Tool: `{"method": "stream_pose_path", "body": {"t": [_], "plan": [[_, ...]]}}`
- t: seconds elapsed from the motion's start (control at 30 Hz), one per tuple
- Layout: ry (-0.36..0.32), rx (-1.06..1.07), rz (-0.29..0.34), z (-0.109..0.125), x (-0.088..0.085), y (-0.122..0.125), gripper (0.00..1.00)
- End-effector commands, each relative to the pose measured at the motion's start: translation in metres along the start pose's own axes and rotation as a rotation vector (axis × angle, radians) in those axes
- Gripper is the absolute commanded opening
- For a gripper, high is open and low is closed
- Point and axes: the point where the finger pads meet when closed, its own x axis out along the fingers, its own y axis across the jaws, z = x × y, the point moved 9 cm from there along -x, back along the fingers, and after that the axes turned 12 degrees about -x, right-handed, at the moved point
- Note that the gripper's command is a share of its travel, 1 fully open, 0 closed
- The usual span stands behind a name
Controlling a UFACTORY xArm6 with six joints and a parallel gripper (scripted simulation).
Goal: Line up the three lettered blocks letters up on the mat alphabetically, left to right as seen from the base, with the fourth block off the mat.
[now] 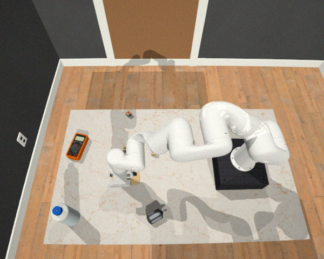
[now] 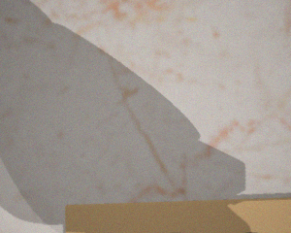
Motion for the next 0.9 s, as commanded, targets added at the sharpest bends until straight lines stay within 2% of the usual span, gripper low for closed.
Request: {"method": "stream_pose_path", "body": {"t": [0.0,0.03,0.17,0.2,0.67,0.87], "plan": [[-0.001,0.000,0.006,0.000,-0.003,0.002,0.35],[-0.001,0.000,0.006,0.000,-0.003,0.002,0.39],[-0.001,0.000,0.006,0.000,-0.003,0.002,0.39],[-0.001,0.000,0.006,0.000,-0.003,0.002,0.43],[-0.001,0.000,0.006,0.000,-0.004,0.002,0.43],[-0.001,0.000,0.006,0.000,-0.020,0.002,0.43]]}}
